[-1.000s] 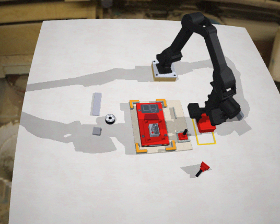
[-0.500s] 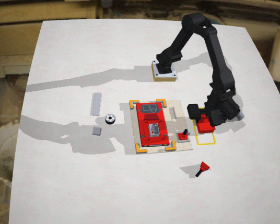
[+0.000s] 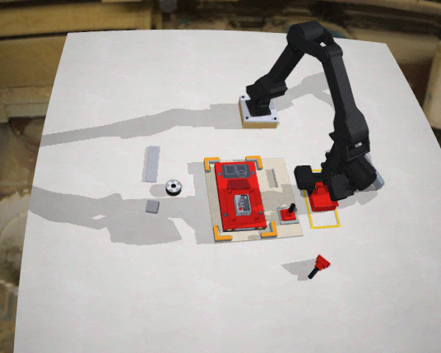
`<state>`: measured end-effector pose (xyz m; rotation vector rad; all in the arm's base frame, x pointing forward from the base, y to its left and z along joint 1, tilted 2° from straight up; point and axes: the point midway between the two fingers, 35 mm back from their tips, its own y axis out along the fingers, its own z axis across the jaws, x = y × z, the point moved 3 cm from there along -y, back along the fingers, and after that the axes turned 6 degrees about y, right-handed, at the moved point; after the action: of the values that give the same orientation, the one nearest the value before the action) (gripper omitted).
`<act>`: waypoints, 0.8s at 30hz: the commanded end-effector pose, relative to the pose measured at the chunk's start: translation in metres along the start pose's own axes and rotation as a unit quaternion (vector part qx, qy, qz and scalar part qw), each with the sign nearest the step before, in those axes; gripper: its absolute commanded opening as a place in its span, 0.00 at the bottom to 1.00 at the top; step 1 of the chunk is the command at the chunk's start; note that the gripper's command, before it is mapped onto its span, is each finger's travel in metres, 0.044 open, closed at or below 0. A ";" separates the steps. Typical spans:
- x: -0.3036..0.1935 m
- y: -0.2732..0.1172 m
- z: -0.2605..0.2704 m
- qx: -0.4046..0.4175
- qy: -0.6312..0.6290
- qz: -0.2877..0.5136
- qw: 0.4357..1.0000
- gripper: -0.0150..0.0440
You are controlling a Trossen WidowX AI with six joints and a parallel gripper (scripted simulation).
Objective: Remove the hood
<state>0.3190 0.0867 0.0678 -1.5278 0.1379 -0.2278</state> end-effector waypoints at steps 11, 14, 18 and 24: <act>0.000 0.007 -0.001 -0.002 0.002 0.000 1.000 0.25; 0.000 0.006 0.000 0.000 0.000 0.000 1.000 0.30; 0.000 0.006 0.000 0.000 0.000 0.000 1.000 0.48; 0.000 0.006 0.000 0.000 0.000 0.000 1.000 0.74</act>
<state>0.3192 0.0868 0.0611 -1.5281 0.1383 -0.2274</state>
